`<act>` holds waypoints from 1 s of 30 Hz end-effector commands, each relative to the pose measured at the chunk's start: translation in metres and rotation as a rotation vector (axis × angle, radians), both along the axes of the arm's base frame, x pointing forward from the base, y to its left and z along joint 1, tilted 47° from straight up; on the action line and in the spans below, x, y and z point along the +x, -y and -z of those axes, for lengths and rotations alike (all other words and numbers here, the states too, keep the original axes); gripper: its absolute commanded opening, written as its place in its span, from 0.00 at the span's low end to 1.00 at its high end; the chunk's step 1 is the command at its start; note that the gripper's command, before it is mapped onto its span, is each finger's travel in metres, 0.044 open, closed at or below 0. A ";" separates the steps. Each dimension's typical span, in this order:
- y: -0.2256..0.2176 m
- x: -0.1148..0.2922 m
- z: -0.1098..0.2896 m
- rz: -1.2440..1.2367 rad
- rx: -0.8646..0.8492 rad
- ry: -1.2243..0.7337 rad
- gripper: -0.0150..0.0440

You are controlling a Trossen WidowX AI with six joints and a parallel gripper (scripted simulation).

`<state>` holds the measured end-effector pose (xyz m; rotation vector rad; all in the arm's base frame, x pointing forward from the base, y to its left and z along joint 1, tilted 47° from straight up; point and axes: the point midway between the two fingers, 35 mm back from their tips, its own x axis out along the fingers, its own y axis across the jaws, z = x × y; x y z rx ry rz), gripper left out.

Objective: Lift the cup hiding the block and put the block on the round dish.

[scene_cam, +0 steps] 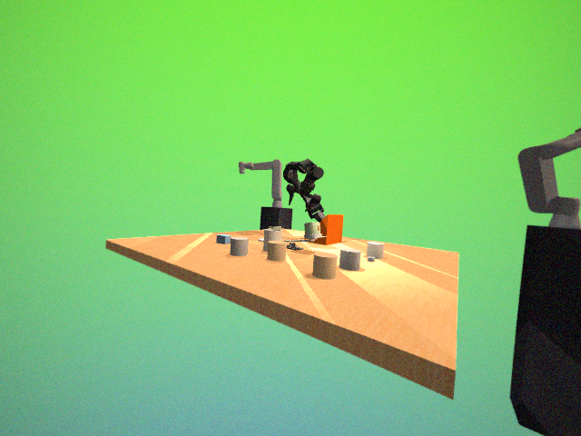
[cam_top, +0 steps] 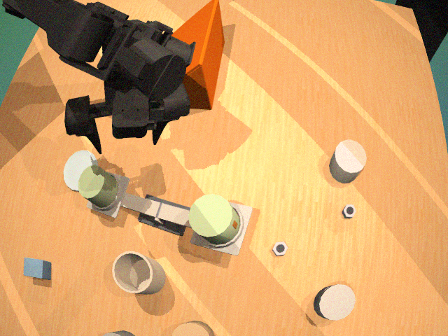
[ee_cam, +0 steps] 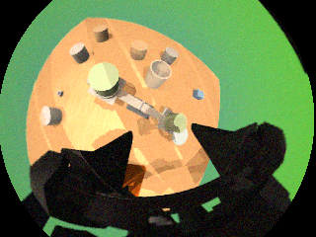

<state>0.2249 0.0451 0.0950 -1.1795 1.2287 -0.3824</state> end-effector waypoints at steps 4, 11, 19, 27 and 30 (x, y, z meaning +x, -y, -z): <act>0.021 0.014 -0.006 -0.034 -0.032 -0.216 1.00; 0.048 0.026 -0.013 -0.089 -0.052 -0.446 1.00; 0.083 0.036 -0.022 -0.176 -0.052 -0.694 1.00; 0.121 0.041 -0.033 -0.290 -0.034 -0.922 1.00; 0.133 0.042 -0.036 -0.327 -0.028 -0.982 1.00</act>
